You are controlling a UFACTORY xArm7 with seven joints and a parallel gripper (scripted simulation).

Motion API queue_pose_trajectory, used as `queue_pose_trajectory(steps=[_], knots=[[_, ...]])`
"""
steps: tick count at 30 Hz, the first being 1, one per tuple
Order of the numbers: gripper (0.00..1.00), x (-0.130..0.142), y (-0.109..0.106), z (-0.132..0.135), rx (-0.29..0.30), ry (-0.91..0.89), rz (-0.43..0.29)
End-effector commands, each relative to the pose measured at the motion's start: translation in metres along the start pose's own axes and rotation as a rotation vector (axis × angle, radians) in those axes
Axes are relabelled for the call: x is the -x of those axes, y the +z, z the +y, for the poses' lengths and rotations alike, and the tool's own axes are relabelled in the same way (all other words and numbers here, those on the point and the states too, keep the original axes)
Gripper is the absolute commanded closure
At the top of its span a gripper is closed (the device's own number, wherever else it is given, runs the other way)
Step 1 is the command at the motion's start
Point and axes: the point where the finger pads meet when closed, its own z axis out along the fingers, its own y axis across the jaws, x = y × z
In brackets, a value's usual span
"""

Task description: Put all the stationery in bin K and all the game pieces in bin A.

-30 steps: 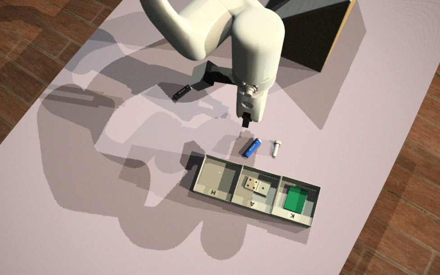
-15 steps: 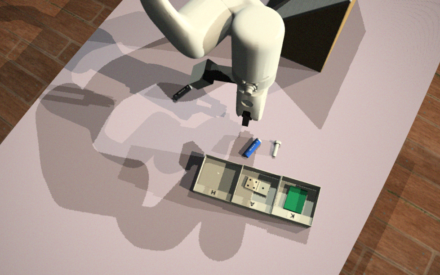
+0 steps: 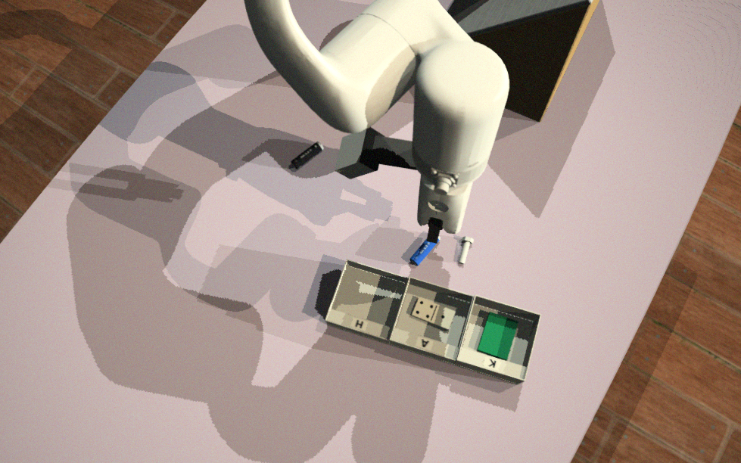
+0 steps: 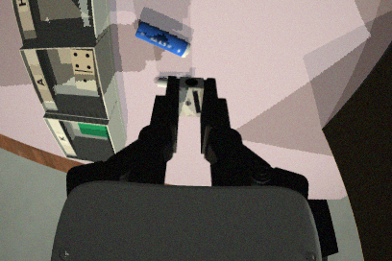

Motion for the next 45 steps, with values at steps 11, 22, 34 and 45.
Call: queue_pose_trajectory(steps=[11,22,34,45], knots=[[1.00,0.051,-0.001,-0.059,-0.002,0.000,0.000],[1.00,0.088,-0.001,-0.100,-0.002,0.065,-0.001],[1.00,0.109,-0.001,-0.125,-0.002,0.065,-0.001],[1.00,0.107,-0.001,-0.122,-0.002,0.065,-0.001]])
